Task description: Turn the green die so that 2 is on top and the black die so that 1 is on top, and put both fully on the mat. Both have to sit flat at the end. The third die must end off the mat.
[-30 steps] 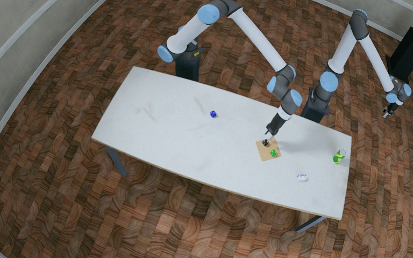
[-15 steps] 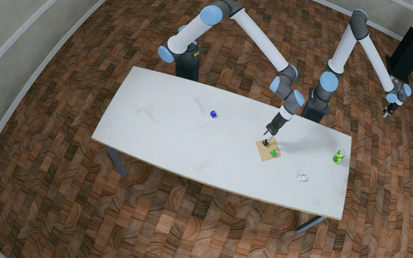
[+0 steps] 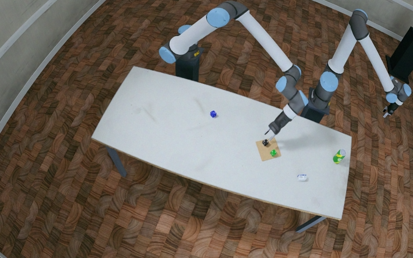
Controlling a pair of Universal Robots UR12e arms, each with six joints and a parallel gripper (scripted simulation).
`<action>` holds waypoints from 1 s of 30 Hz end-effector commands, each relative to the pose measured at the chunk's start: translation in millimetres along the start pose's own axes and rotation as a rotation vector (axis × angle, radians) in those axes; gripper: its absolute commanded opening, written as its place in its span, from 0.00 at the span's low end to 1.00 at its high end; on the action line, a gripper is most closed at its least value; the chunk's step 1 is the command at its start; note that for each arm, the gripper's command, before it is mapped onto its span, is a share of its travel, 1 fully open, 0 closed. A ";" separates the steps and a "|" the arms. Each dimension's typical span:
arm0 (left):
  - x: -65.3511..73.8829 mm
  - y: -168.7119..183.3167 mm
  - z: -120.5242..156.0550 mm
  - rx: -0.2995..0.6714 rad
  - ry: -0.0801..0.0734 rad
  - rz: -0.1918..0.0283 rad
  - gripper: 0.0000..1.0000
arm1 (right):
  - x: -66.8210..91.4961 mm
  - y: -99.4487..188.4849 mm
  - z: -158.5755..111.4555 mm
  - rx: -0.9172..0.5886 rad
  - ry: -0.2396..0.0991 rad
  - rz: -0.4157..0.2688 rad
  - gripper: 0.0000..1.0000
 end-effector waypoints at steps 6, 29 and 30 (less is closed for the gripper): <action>-1.9 -0.7 1.9 0.002 0.001 0.002 1.00 | 2.0 8.3 4.1 -0.012 0.002 0.000 0.87; -1.9 -0.7 1.9 0.002 0.001 0.002 1.00 | -8.6 -2.2 3.4 -0.012 0.002 0.000 0.87; -1.9 -0.7 1.9 0.002 0.001 0.002 1.00 | -9.8 -3.4 3.3 -0.012 0.002 0.000 0.87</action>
Point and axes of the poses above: on each arm, the point where the finger pads meet when closed, its own x axis back along the fingers, its own z axis across the jaws, y = z × x, the point moved 10 cm from there along x, back along the fingers, and after that the axes turned 5 degrees about -x, right-handed, at the moved point
